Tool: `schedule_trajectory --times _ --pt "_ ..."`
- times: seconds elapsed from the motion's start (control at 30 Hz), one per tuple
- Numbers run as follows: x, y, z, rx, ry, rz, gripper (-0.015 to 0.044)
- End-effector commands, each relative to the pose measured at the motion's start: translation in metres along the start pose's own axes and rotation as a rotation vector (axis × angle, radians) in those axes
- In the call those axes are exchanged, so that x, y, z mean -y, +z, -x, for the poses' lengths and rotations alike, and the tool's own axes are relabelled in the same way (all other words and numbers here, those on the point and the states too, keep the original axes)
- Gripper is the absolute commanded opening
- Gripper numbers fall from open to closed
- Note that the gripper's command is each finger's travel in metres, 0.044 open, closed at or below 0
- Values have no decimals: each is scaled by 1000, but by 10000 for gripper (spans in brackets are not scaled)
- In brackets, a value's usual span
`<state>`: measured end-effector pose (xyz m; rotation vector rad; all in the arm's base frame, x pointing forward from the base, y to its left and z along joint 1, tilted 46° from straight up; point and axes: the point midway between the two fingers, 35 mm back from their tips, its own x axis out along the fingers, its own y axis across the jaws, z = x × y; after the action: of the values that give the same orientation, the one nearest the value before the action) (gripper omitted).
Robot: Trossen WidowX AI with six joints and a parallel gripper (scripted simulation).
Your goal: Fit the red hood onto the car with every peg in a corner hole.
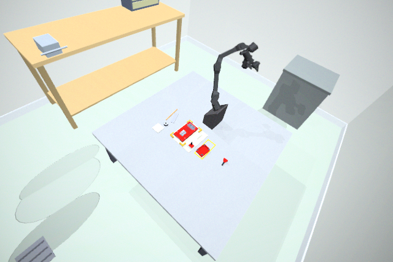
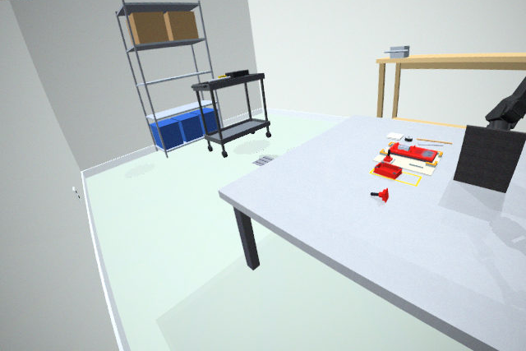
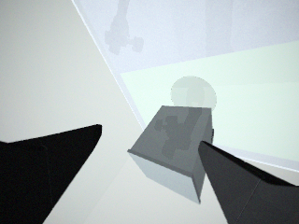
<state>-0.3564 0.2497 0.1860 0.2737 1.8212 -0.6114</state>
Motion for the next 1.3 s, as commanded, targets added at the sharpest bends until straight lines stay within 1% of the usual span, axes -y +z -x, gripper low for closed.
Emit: schedule_trajectory --times 0.0,0.1,0.3,0.5,0.63,0.8,0.97,1.17,1.27 --pt "-1 0 0 0 2 0 440" --pt "-20 4 0 6 28 1 440" --pt "-85 21 0 36 110 9 440" --pt "-133 44 -2 88 163 4 440" --pt "-181 67 -4 129 207 16 440" --pt "-244 110 -1 187 247 11 440" --pt "-297 163 1 253 267 4 440" --pt "-345 230 1 341 269 55 440" --pt "-366 270 1 395 255 64 440"
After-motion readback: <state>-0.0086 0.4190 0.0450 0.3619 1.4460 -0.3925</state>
